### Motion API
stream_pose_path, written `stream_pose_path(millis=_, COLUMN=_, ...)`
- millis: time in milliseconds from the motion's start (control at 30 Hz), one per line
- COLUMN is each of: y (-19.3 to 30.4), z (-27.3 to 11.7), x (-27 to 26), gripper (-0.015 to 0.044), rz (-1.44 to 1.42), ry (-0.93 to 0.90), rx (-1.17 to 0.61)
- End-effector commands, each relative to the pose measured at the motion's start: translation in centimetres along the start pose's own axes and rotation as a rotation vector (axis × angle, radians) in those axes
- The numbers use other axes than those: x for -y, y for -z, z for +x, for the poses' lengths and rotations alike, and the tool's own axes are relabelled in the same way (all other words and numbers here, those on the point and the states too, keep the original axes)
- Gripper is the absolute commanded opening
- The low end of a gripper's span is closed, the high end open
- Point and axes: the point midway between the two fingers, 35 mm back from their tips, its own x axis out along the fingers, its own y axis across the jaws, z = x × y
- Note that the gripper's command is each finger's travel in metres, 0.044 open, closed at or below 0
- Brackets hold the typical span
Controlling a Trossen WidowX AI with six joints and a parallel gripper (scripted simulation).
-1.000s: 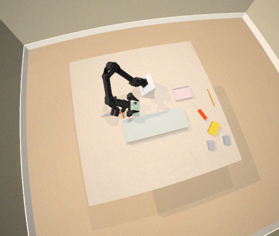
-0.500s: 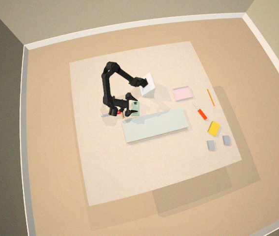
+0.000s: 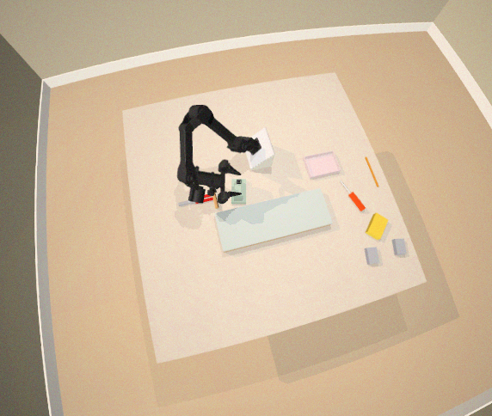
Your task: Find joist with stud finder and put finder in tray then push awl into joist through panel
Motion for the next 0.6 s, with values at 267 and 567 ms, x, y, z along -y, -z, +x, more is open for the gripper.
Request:
stream_pose_path(millis=267, y=2.4, z=-0.3, x=0.7, gripper=0.044, rz=-0.13, ry=0.045, rx=0.084)
stream_pose_path(millis=567, y=0.4, z=3.2, x=0.9, gripper=0.044, rz=-0.907, ry=0.34, rx=0.537)
